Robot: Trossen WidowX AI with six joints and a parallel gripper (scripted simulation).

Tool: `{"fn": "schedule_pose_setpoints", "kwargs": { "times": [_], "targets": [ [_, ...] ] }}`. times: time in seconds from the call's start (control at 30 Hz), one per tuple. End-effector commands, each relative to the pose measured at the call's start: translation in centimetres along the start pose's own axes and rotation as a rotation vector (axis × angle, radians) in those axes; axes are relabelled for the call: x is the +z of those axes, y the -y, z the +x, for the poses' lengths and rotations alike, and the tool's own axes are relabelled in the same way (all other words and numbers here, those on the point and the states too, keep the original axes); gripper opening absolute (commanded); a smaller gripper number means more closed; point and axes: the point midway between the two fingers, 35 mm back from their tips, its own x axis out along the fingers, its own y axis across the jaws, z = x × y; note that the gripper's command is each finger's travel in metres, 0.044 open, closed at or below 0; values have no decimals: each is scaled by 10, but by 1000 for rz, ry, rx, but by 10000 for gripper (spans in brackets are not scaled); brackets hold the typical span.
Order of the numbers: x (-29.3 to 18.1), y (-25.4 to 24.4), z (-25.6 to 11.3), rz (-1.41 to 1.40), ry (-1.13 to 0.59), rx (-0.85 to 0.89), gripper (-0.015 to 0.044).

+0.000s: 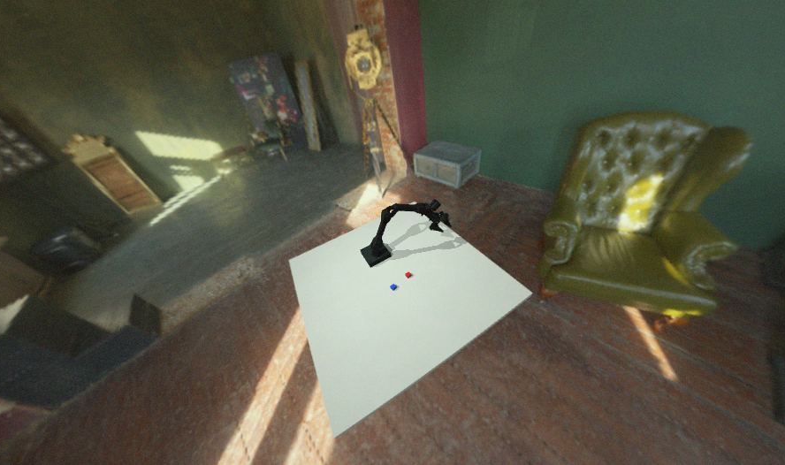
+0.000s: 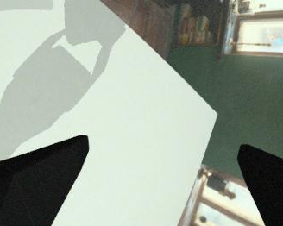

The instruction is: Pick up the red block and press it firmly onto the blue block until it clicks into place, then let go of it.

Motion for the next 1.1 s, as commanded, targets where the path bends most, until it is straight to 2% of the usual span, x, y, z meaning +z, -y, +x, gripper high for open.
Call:
{"fn": "schedule_pose_setpoints", "kwargs": {
  "times": [0.0, 0.17, 0.37, 0.53, 0.73, 0.83, 1.07],
  "targets": [
    [-44, -5, 13, 189, -58, 84, 440],
    [-124, -14, 29, 468, -191, 201, 440],
    [-203, -42, 28, 796, -382, 306, 440],
    [-267, -66, 15, 1103, -542, 382, 440],
    [-348, -109, -24, 1625, -806, 473, 440],
    [-369, -126, -43, 1827, -909, 497, 440],
    [-371, -124, -41, 1841, -916, 498, 440]
  ]
}}
